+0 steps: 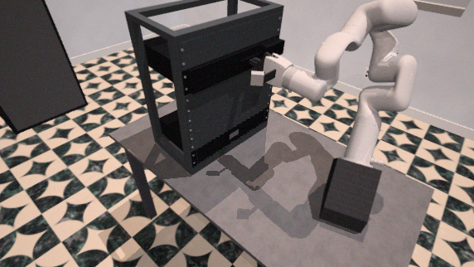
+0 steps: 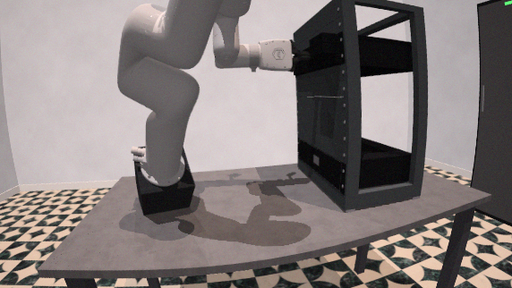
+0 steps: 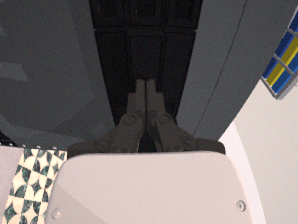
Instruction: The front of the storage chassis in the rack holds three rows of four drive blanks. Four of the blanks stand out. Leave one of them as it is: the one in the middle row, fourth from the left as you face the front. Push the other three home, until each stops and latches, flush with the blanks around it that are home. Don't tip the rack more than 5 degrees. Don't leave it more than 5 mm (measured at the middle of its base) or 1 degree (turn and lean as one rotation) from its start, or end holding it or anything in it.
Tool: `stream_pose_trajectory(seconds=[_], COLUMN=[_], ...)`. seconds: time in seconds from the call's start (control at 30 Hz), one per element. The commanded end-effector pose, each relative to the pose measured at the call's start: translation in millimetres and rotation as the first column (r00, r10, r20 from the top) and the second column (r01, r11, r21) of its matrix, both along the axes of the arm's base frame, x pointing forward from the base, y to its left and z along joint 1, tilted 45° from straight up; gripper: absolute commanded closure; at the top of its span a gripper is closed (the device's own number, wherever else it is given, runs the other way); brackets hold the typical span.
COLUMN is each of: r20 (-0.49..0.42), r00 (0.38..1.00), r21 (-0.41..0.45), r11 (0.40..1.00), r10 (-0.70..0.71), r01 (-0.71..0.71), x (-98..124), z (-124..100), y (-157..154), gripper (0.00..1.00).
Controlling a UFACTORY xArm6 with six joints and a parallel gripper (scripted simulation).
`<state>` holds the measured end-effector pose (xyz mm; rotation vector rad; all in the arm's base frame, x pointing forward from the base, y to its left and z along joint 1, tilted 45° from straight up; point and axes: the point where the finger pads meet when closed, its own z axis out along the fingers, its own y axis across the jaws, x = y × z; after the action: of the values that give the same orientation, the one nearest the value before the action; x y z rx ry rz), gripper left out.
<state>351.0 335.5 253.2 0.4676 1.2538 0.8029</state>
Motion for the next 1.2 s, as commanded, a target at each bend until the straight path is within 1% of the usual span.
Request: stream_pose_trajectory(seconds=[0.0, 1.17], r20=[0.001, 0.001], r00=[1.000, 1.000], r21=[0.003, 0.003], r11=[1.000, 1.000], r10=[0.001, 0.001], r01=[-0.001, -0.001], x=[0.7, 6.4], z=[1.2, 2.9], y=[1.1, 1.8], gripper=[1.00, 1.00])
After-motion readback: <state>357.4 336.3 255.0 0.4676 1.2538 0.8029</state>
